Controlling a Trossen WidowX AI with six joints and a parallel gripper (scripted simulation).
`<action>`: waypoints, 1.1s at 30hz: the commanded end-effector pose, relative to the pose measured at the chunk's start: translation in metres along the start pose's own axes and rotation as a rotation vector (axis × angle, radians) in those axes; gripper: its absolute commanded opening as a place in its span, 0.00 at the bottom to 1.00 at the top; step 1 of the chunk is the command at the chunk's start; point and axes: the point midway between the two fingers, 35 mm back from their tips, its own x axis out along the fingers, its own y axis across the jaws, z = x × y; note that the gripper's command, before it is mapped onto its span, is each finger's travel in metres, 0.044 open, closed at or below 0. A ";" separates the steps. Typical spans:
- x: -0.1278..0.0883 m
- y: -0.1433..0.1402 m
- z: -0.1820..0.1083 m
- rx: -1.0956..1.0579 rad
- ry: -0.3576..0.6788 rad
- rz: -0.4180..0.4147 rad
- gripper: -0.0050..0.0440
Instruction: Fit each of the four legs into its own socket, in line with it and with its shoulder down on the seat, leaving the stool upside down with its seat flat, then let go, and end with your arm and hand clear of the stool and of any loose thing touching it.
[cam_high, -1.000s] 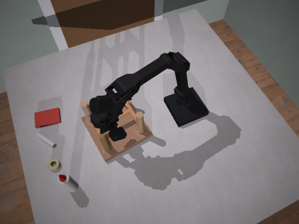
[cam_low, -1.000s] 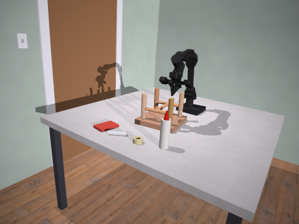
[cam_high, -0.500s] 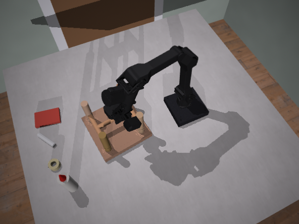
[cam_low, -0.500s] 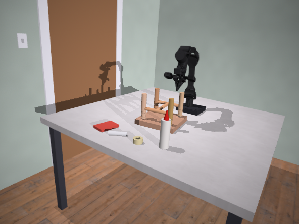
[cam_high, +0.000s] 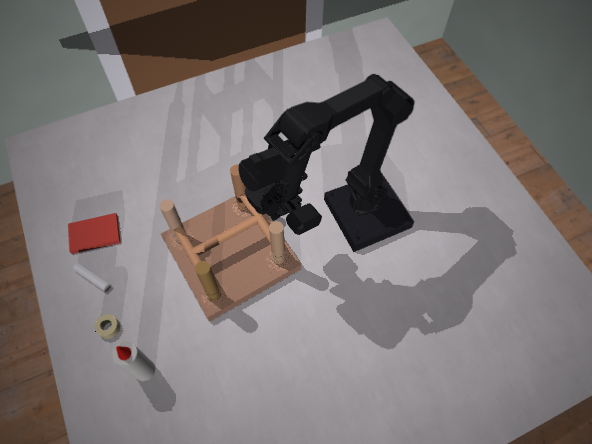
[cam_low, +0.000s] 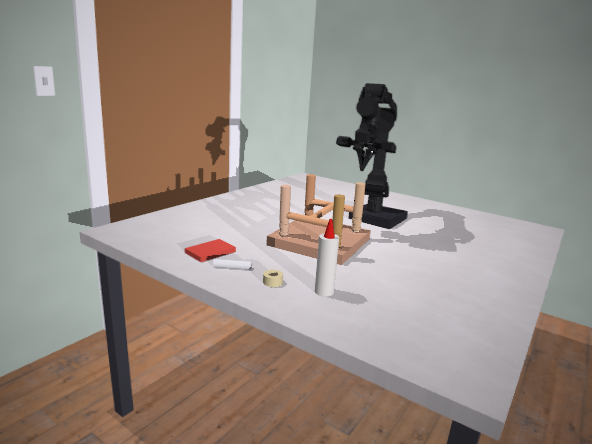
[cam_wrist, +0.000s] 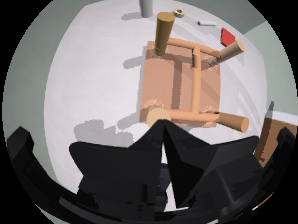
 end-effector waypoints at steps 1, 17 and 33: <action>0.001 0.000 -0.005 0.005 0.010 0.000 0.10; 0.029 0.000 -0.013 0.005 0.010 0.000 0.10; 0.042 0.000 -0.016 0.005 0.010 0.000 0.10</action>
